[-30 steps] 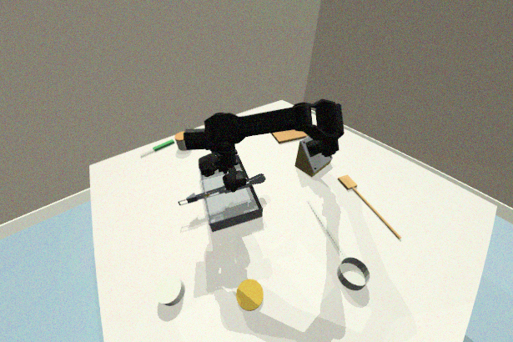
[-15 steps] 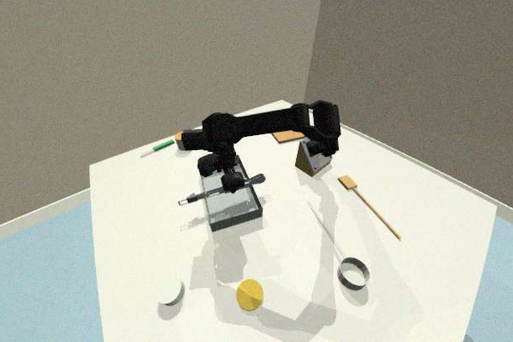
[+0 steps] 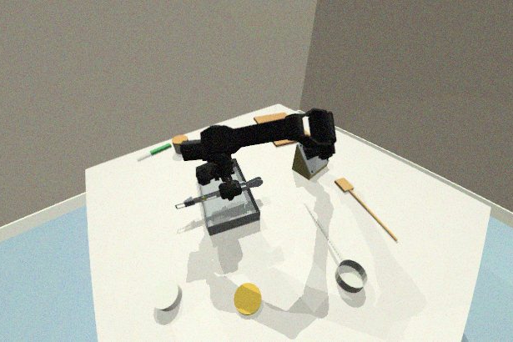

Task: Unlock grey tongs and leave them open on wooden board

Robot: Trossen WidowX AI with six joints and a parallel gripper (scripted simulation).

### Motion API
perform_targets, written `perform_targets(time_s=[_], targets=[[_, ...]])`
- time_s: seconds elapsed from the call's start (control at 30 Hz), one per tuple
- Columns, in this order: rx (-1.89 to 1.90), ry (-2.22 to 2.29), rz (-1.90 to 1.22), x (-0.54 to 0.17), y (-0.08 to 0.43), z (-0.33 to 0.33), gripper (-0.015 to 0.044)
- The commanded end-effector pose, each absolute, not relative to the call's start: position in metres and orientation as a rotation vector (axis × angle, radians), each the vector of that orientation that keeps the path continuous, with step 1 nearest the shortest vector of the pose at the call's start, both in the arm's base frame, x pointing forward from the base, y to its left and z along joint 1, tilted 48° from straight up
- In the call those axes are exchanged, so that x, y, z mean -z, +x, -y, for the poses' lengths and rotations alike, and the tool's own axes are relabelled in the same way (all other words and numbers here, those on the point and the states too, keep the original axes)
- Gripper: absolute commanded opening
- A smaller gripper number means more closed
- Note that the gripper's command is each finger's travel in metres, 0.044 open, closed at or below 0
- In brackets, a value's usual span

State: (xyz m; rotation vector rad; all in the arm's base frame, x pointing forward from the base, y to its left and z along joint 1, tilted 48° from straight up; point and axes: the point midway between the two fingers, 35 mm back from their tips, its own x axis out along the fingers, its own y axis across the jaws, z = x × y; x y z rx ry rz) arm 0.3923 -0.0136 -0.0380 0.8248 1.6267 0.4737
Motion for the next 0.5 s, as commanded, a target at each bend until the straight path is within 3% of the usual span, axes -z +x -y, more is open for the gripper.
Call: perform_targets(time_s=[0.0, 0.47], targets=[[-0.471, 0.832, -1.626, 0.042, 0.392, 0.01, 0.044], [-0.472, 0.833, -1.626, 0.057, 0.391, -0.008, 0.044]])
